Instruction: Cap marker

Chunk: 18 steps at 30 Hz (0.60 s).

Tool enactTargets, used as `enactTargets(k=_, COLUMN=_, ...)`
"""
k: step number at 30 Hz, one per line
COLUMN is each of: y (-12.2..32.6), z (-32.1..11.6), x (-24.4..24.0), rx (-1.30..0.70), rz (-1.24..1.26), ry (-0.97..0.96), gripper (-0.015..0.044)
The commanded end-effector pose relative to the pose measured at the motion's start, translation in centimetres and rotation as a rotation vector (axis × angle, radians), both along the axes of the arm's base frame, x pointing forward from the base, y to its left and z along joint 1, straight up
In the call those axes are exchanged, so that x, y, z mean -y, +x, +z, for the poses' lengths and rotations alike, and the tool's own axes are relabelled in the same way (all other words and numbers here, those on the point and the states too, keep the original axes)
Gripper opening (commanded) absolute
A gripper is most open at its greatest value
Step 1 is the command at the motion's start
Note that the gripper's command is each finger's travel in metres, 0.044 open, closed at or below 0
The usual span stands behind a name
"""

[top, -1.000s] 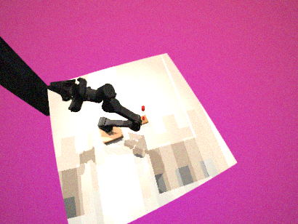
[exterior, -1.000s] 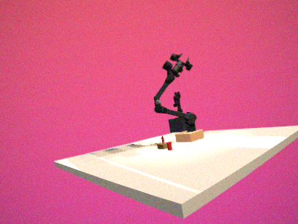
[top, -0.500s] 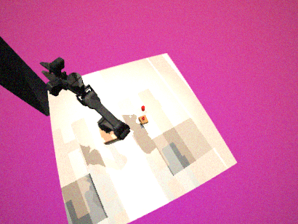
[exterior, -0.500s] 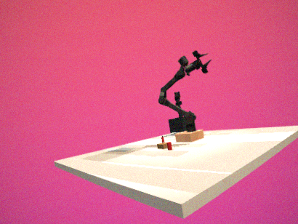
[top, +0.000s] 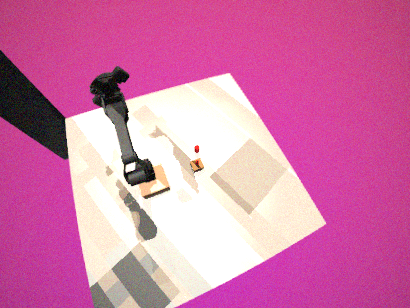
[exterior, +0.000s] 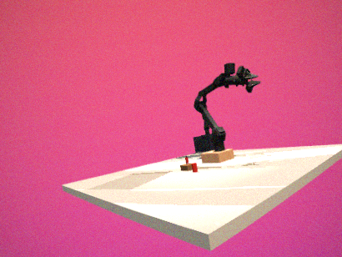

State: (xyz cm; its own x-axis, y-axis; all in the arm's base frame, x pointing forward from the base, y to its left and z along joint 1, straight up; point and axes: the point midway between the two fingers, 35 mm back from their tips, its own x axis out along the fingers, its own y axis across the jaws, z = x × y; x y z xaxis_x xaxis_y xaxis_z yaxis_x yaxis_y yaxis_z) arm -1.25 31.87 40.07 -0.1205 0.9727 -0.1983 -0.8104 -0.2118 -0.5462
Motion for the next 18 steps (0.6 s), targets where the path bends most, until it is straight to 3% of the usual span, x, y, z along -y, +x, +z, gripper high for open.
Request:
enactTargets(k=1, y=5.5, z=-3.9, x=-1.7, rx=-0.174, rz=-0.217, ry=-0.161, gripper=0.0243)
enactTargets(k=9, y=17.1, z=-11.2, x=-0.6, rx=-0.567, rz=-0.7, ry=-0.375, gripper=0.0243)
enactTargets(k=18, y=27.9, z=-20.1, x=7.0, rx=-1.076, rz=-1.325, ry=-0.497, gripper=0.0243)
